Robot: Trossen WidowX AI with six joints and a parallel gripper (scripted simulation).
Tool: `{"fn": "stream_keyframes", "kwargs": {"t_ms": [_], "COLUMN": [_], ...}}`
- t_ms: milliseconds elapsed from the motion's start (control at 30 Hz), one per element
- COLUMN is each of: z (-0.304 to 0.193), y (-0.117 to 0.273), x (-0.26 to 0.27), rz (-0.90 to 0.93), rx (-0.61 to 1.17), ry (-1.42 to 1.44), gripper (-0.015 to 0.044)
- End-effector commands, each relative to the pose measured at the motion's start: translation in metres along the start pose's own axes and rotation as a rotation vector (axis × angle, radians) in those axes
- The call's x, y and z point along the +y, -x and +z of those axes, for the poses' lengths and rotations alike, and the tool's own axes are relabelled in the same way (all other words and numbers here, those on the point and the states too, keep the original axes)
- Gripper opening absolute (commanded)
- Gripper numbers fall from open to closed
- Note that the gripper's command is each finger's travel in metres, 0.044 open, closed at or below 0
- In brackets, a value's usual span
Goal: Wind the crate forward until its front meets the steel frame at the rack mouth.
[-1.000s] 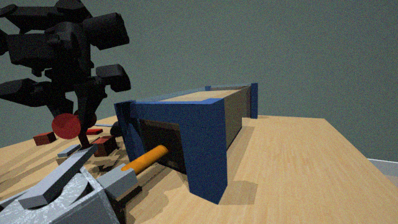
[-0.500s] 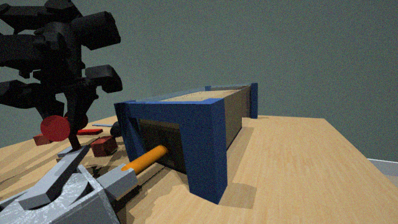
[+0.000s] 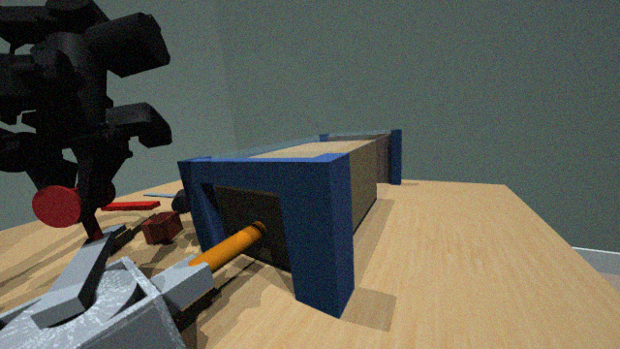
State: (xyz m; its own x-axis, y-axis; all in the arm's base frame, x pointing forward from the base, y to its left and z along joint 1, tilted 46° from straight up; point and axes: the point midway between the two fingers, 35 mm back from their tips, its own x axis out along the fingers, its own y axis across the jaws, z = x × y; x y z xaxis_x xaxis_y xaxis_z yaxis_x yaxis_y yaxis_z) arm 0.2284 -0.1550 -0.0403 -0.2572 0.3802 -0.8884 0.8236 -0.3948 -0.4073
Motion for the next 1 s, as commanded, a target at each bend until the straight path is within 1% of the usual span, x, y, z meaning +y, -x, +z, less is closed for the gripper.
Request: {"fn": "stream_keyframes", "kwargs": {"t_ms": [0,967], "z": [0.006,0.028], "y": [-0.005,-0.014], "x": [-0.013,-0.04], "rz": [-0.036,-0.037], "rx": [-0.011,-0.013], "ry": [-0.006,-0.007], "gripper": [0.0,0.0]}}
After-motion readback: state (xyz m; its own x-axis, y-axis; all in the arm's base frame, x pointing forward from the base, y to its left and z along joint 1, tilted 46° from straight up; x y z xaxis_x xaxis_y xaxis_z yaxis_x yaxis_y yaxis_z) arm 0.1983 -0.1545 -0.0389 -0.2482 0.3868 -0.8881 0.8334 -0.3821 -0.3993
